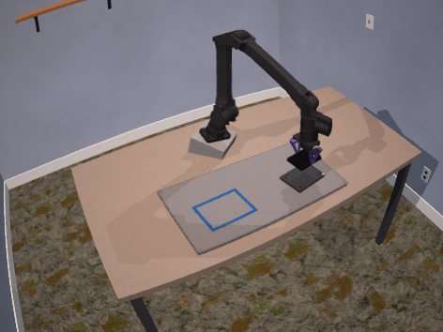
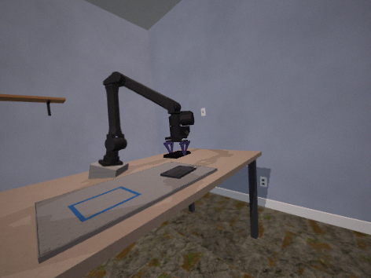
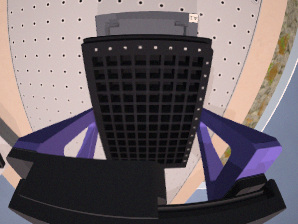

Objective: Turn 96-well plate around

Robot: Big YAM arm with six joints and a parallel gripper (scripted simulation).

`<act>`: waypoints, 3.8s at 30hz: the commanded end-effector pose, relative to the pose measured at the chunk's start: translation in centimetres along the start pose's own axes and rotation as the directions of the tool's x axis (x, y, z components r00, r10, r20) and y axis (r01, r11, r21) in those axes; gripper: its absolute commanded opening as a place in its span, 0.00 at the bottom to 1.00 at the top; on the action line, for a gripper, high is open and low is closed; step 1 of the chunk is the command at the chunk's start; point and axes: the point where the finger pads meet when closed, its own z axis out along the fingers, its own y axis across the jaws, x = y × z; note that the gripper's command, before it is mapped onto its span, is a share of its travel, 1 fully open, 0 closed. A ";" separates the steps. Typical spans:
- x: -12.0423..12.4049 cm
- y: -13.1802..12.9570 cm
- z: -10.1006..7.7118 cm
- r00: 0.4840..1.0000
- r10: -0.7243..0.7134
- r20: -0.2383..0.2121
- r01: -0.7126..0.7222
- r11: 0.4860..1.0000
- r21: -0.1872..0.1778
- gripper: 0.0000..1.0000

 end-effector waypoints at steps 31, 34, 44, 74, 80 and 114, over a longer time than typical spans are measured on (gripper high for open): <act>-0.4 -0.3 0.7 0.999 -0.033 0.003 0.033 0.999 0.007 0.00; -0.8 -1.3 0.6 0.999 -0.035 0.009 0.035 0.999 0.028 0.00; -0.5 -0.5 2.4 1.000 -0.023 0.004 0.023 1.000 0.012 0.00; -1.0 -2.1 5.1 1.000 -0.013 0.017 0.012 0.998 0.058 0.00; -0.6 -1.7 5.5 1.000 -0.017 0.011 0.016 0.999 0.036 0.00; -0.7 -1.1 6.5 1.000 -0.013 0.010 0.013 0.999 0.032 0.00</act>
